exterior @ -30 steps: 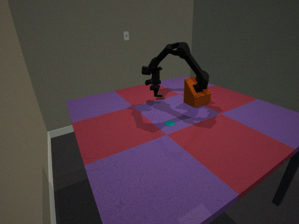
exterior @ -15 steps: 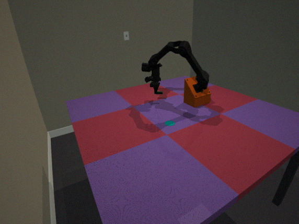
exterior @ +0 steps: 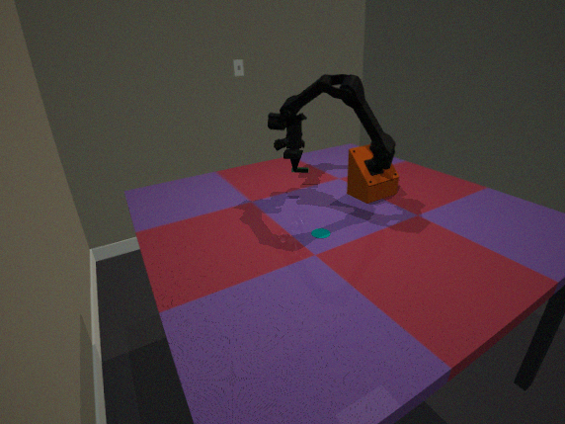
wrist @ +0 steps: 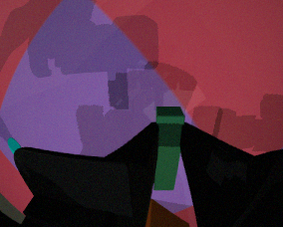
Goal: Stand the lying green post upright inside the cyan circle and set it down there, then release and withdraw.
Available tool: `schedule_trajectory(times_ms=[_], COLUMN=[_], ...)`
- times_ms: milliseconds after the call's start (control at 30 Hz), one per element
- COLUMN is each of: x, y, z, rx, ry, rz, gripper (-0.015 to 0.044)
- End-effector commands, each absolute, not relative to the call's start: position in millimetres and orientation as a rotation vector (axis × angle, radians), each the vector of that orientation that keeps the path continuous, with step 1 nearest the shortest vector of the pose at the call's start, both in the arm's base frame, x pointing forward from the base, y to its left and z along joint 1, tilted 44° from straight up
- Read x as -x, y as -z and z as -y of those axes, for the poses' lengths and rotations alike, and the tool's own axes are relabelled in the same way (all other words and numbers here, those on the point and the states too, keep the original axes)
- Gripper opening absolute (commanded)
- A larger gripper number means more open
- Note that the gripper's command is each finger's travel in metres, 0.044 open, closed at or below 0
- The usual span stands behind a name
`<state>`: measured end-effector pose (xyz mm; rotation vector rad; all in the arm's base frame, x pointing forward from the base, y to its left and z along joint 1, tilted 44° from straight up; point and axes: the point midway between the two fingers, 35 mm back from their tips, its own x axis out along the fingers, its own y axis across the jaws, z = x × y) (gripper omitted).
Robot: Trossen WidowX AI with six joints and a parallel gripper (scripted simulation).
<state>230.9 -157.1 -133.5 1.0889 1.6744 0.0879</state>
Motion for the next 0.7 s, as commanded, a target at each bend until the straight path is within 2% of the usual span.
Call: schedule_trajectory(times_ms=[0,667], x=[-231.3,-236.9], y=[125.4,100.3], z=[164.1,172.1], rx=[-1.074,-1.065], ry=[-0.085,-0.087], rz=[-1.673,-1.681], gripper=[0.0023,0.0023])
